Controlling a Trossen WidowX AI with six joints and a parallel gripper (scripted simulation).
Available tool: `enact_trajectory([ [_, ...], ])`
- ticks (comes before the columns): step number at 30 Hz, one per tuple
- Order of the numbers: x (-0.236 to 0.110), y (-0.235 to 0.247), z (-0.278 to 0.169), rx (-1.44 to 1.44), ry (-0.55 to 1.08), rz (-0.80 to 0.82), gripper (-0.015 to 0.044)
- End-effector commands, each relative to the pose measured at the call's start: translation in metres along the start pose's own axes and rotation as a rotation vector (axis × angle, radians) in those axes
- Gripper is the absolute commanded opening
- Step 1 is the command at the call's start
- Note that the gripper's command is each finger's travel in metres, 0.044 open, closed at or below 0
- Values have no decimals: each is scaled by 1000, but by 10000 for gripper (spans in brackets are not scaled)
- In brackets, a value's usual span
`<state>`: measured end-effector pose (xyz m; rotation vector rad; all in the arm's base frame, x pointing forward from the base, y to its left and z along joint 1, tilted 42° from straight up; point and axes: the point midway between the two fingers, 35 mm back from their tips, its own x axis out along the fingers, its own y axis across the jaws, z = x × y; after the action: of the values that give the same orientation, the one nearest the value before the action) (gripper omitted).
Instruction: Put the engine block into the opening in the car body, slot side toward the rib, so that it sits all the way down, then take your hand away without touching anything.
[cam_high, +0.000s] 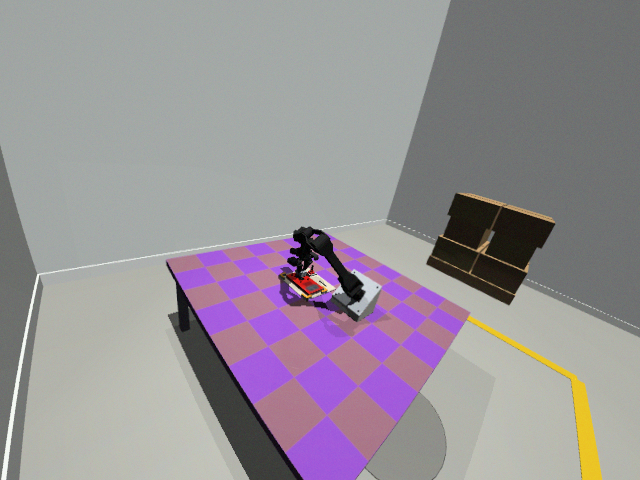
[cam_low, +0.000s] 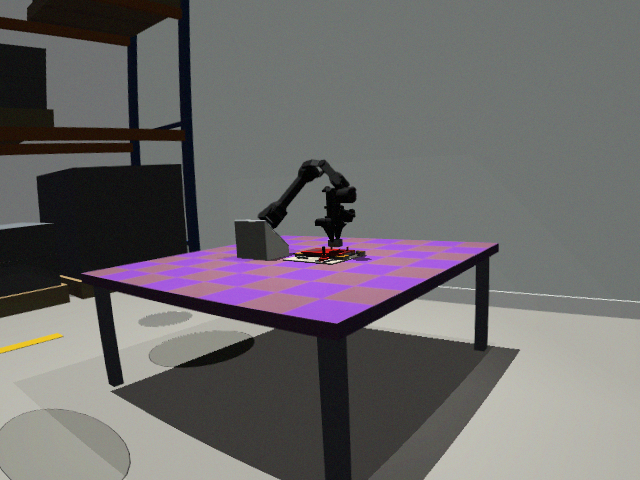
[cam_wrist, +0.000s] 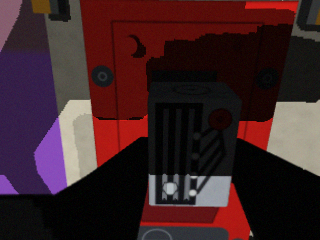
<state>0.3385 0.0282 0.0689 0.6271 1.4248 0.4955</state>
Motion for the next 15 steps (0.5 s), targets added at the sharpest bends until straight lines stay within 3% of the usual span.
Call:
enact_trajectory([
  [1, 0, 1, 0, 7, -3, 2, 160],
  [15, 2, 1, 0, 9, -3, 2, 160],
])
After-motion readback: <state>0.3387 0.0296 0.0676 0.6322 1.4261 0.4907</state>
